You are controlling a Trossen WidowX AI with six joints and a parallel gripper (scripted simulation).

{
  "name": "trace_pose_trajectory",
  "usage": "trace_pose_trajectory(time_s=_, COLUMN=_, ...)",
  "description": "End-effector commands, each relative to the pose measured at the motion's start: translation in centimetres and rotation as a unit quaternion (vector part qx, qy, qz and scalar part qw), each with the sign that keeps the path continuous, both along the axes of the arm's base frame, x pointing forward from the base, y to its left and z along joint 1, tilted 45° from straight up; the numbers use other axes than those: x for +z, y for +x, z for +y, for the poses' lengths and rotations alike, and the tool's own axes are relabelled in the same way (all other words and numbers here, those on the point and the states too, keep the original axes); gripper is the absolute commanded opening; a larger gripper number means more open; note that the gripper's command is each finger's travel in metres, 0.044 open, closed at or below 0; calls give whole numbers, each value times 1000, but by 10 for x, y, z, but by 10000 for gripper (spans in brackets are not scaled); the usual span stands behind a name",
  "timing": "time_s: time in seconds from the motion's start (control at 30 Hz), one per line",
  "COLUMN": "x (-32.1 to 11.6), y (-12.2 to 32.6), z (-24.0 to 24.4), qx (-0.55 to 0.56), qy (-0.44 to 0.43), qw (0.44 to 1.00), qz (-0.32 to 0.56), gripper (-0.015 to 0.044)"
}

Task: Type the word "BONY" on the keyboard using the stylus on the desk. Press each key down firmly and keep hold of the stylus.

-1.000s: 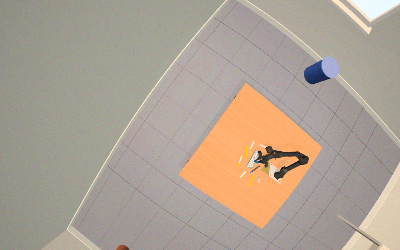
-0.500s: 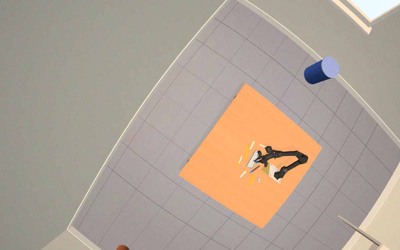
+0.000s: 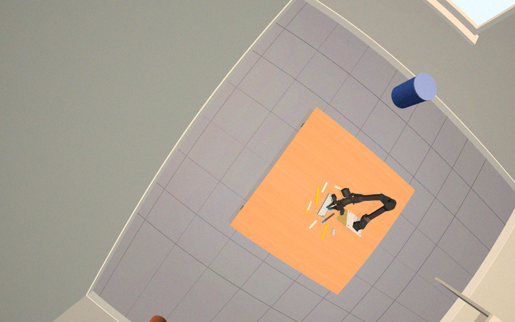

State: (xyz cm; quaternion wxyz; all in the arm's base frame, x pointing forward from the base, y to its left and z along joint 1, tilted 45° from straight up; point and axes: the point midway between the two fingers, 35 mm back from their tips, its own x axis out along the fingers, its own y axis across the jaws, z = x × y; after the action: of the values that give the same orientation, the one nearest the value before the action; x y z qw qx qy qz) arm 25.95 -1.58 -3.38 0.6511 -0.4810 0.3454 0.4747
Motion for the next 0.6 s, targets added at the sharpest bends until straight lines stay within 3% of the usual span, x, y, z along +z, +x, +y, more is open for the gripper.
trace_pose_trajectory(time_s=0.0, x=1, y=1, z=1, qx=3, qy=0, qw=1000, qz=-2, gripper=81)
trace_pose_trajectory(time_s=0.57, x=26, y=-4, z=26, qx=3, qy=0, qw=1000, qz=-3, gripper=81)
